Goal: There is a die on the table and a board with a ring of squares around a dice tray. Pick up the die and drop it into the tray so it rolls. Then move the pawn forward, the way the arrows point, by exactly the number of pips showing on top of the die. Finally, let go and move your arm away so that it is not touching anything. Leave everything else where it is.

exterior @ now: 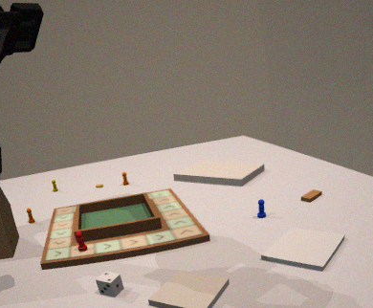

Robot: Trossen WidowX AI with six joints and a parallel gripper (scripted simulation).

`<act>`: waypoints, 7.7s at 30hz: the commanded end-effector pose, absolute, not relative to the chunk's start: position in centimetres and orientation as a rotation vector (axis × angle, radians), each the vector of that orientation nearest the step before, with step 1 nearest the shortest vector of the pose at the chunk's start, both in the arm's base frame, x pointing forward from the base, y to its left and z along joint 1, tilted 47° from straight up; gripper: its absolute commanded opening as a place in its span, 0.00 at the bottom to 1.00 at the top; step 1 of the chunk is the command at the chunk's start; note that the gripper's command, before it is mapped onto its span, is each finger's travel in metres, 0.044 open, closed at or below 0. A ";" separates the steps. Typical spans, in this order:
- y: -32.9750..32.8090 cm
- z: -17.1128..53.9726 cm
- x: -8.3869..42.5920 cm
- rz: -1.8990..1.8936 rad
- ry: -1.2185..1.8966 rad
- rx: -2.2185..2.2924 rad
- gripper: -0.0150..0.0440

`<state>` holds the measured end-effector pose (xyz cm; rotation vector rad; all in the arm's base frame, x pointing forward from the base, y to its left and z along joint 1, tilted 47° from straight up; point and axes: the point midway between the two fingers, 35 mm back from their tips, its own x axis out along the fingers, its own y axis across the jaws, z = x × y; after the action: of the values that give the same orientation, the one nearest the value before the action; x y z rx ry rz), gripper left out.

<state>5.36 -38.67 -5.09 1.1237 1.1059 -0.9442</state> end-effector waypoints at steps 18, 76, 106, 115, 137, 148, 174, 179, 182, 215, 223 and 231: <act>-20.3 -17.7 19.7 -0.015 1.572 1.290 0.72; -24.1 -14.1 18.8 -0.018 1.573 1.288 0.25; -15.6 -4.2 25.4 -0.469 1.615 1.675 0.25; -11.0 -1.4 26.5 -0.631 1.619 1.825 0.25; -5.8 -0.1 25.8 -1.061 1.554 1.682 0.25; -5.6 -0.6 25.4 -1.293 1.303 1.421 0.25; -6.9 4.8 26.5 -1.367 1.092 1.318 0.25; -6.8 4.7 26.5 -1.370 1.096 1.323 0.25; -6.8 4.7 26.5 -1.370 1.096 1.323 0.25; -7.8 2.0 25.8 -0.891 1.615 1.879 1.00; -9.1 -0.1 24.8 -0.452 1.647 1.566 0.69; -10.6 -3.0 22.8 0.128 1.561 1.073 0.59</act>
<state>24.27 -9.86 -0.88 1.3520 1.6146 -0.1887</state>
